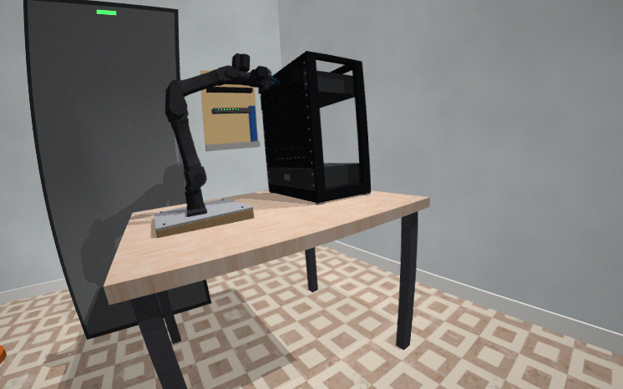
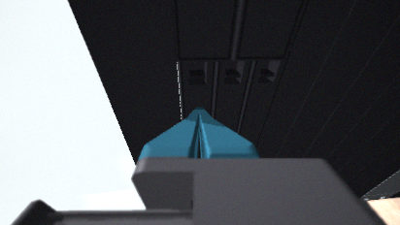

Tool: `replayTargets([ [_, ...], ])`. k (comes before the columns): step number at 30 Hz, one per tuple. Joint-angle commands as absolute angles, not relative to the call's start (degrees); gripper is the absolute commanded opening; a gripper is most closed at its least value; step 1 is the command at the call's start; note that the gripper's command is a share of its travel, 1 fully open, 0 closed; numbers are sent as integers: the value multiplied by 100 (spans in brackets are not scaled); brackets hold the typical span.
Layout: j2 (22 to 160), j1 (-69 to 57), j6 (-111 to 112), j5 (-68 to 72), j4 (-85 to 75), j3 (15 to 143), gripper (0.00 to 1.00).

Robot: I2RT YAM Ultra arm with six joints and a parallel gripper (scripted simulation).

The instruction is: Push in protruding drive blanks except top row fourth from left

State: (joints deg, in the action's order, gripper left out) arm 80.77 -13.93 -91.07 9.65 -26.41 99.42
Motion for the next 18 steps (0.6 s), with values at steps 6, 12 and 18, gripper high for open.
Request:
replayTargets([
  [6, 8319, -1330, -9046, 886, -1956, 10162, 0],
  [12, 8121, -1478, -9058, 936, -2040, 10037, 0],
  [18, 7180, -1644, -9079, 1151, -2432, 9358, 0],
])
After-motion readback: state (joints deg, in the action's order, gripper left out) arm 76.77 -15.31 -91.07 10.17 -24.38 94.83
